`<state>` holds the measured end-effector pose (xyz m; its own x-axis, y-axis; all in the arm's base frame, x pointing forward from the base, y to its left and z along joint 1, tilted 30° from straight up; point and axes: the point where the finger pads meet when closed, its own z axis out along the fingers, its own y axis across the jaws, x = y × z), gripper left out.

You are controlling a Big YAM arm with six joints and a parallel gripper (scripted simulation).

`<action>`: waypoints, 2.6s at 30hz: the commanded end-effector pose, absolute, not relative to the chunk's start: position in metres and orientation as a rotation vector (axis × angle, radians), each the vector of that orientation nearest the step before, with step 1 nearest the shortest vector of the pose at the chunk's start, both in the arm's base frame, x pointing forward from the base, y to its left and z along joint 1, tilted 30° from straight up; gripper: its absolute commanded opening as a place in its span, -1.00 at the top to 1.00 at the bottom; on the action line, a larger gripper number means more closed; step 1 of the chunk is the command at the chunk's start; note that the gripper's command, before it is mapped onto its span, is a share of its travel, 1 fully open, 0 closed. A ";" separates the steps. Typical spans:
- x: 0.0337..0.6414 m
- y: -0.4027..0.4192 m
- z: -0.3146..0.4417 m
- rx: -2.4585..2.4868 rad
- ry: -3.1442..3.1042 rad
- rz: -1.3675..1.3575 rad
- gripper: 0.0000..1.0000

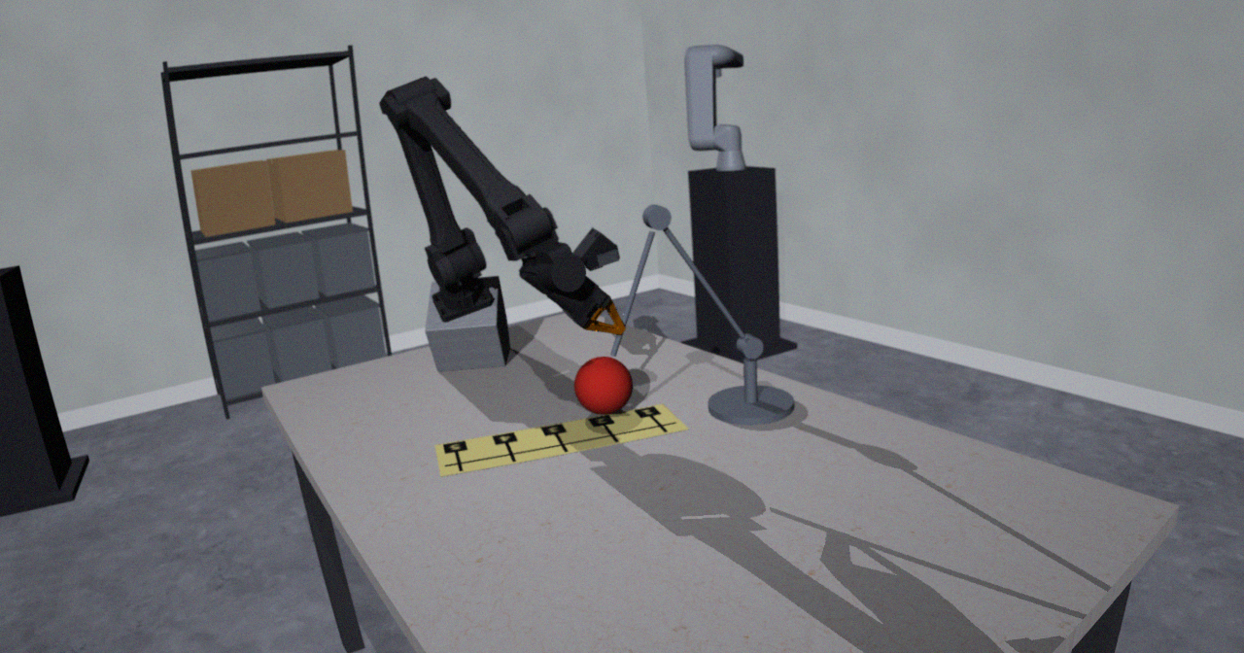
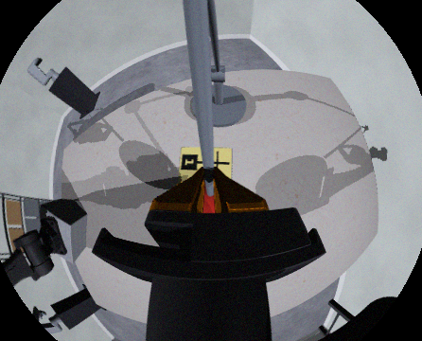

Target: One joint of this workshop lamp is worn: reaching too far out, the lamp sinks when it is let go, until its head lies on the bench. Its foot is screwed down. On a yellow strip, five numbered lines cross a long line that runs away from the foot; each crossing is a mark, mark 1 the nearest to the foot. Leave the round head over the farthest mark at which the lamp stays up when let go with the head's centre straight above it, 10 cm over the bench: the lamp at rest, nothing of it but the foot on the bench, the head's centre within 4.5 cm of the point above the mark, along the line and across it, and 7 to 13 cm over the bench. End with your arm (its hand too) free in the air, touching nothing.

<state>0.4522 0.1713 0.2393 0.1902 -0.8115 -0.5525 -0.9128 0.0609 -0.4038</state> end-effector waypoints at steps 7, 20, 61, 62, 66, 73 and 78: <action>0.475 0.182 0.300 -1.690 1.564 0.131 1.00; 0.474 0.188 0.303 -1.690 1.564 0.131 1.00; 0.471 0.207 0.310 -1.690 1.564 0.131 1.00; 0.470 0.207 0.310 -1.690 1.564 0.131 1.00; 0.470 0.210 0.311 -1.690 1.564 0.131 1.00; 0.468 0.214 0.312 -1.690 1.564 0.131 1.00; 0.467 0.212 0.308 -1.694 1.570 0.131 -1.00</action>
